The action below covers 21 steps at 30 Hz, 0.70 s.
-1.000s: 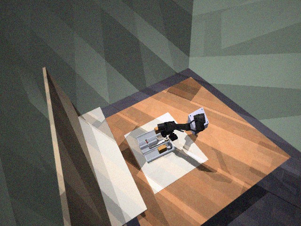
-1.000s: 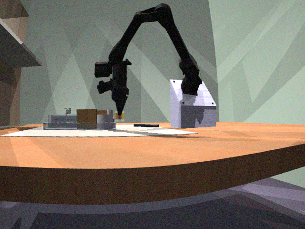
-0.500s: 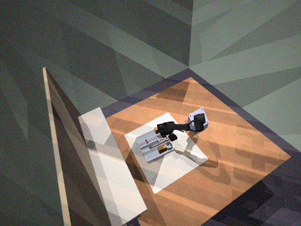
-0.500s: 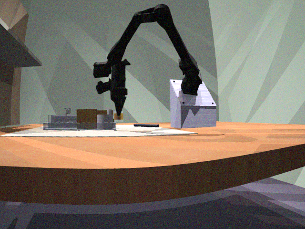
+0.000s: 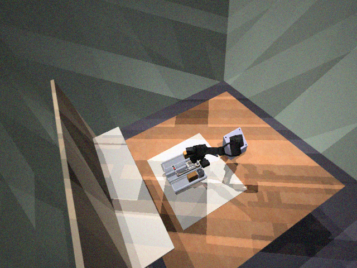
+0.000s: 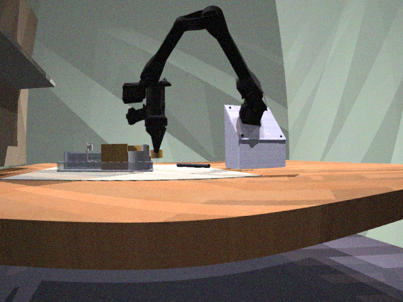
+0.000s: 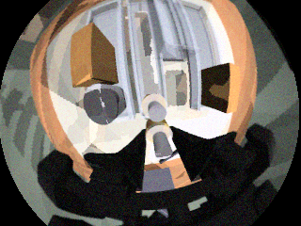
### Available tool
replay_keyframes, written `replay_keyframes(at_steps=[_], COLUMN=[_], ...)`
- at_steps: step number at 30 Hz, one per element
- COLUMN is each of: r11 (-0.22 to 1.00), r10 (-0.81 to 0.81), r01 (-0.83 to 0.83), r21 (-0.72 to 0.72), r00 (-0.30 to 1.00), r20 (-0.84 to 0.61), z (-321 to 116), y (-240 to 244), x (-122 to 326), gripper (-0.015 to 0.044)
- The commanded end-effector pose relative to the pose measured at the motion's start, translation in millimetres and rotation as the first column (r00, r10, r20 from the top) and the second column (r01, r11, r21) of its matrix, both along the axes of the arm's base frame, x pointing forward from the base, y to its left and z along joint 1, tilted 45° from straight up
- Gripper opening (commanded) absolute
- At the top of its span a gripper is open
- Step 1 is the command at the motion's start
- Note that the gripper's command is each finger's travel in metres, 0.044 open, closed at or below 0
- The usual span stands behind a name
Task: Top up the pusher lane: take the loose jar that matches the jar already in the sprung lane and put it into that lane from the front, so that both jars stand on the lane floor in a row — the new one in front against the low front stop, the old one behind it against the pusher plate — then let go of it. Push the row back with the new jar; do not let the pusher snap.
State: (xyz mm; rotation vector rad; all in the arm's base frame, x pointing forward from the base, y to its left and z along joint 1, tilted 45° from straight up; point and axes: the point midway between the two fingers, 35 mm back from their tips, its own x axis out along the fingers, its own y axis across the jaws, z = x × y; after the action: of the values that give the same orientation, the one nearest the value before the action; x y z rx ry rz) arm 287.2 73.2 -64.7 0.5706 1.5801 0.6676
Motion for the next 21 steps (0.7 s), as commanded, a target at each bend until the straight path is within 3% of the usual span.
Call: replay_keyframes(at_steps=[1, 21], r11=[1.0, 1.0], r10=[-0.004, -0.004], r01=[0.004, 0.004], r21=[0.002, 0.002], r00=[1.0, 1.0], r20=[0.022, 0.023], z=[1.6, 1.7], y=[0.3, 1.3], x=[9.4, 17.6], gripper=[0.0, 0.0])
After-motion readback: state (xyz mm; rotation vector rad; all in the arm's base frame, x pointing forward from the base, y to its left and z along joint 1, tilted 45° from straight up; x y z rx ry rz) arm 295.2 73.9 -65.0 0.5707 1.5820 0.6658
